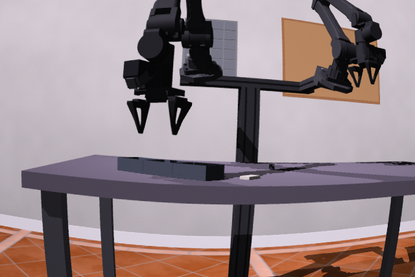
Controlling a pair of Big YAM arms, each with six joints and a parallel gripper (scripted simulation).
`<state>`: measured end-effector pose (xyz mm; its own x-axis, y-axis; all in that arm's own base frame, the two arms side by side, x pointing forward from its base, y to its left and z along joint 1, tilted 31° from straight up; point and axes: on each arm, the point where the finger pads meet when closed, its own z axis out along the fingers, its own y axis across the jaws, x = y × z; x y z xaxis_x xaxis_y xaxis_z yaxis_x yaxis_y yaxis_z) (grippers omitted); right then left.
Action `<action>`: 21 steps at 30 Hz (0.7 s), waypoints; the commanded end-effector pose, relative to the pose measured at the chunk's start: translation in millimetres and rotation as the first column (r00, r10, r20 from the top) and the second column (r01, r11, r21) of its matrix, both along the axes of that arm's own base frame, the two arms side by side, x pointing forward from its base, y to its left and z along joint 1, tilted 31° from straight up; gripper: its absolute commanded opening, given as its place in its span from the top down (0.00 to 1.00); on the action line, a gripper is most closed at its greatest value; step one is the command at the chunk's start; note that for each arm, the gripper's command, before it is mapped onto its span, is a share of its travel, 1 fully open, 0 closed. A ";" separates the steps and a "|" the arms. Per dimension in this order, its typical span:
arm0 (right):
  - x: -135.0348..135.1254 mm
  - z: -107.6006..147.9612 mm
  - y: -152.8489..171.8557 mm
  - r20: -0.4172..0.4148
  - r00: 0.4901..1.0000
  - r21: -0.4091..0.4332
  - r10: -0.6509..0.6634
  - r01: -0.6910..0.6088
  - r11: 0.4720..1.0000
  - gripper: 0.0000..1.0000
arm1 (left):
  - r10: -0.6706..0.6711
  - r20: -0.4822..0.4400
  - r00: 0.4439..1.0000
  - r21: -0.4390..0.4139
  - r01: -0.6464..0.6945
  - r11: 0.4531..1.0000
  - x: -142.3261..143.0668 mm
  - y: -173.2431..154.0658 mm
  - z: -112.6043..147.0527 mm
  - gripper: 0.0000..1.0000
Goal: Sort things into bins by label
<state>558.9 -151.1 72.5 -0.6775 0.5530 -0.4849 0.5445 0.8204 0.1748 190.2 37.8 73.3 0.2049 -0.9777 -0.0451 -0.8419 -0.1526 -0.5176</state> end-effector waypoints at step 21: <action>-0.3 -0.4 5.5 0.010 1.000 0.003 -0.003 0.003 1.000 0.00 | 0.017 -0.008 1.000 -0.009 -0.017 1.000 -3.6 0.8 -1.7 0.00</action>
<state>556.9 -150.6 70.2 -0.6792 0.5541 -0.4812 0.5457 0.8198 0.1737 190.2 37.8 73.3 0.2049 -0.9777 -0.0451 -0.8419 -0.1526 -0.5176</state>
